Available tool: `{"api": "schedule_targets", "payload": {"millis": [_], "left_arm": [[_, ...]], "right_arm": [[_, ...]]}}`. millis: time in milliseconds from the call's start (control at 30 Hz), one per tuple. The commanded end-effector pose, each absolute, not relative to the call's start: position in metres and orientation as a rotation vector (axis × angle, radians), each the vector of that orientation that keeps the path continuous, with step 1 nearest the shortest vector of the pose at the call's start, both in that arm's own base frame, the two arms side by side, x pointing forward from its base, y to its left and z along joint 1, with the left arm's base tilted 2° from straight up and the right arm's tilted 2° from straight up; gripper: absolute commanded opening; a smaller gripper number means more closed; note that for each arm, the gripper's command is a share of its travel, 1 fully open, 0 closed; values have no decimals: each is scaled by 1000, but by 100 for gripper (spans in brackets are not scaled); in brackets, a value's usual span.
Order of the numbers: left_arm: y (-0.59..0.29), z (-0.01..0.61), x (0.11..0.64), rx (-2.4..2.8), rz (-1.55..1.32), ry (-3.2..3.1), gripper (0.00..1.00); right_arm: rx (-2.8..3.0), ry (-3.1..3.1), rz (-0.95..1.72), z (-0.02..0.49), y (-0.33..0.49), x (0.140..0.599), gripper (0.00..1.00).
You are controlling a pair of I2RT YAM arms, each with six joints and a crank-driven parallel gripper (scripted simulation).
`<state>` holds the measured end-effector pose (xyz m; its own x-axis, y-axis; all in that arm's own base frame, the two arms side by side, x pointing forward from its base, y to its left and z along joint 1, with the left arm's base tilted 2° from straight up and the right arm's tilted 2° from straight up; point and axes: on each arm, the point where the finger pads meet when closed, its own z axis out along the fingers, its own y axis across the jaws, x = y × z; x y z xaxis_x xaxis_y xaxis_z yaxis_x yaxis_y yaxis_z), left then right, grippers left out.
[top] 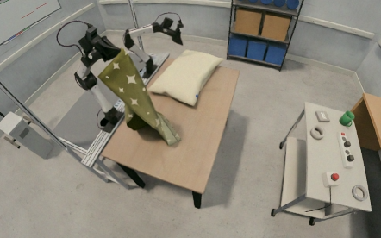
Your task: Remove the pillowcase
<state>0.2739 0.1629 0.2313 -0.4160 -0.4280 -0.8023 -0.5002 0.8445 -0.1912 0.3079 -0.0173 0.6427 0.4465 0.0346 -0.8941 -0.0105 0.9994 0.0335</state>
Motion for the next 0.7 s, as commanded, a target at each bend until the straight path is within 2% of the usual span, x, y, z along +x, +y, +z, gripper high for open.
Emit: {"api": "schedule_targets", "payload": {"millis": [0,500,667], "left_arm": [[153,243,284,-561,172,1989,63],[82,296,322,-232,141,1769,63],[55,345,336,-131,107,1631,63]], "right_arm": [[22,1036,12,664,-18,290,1],[22,1036,12,664,-18,290,1],[22,1036,12,664,-18,290,1]]}}
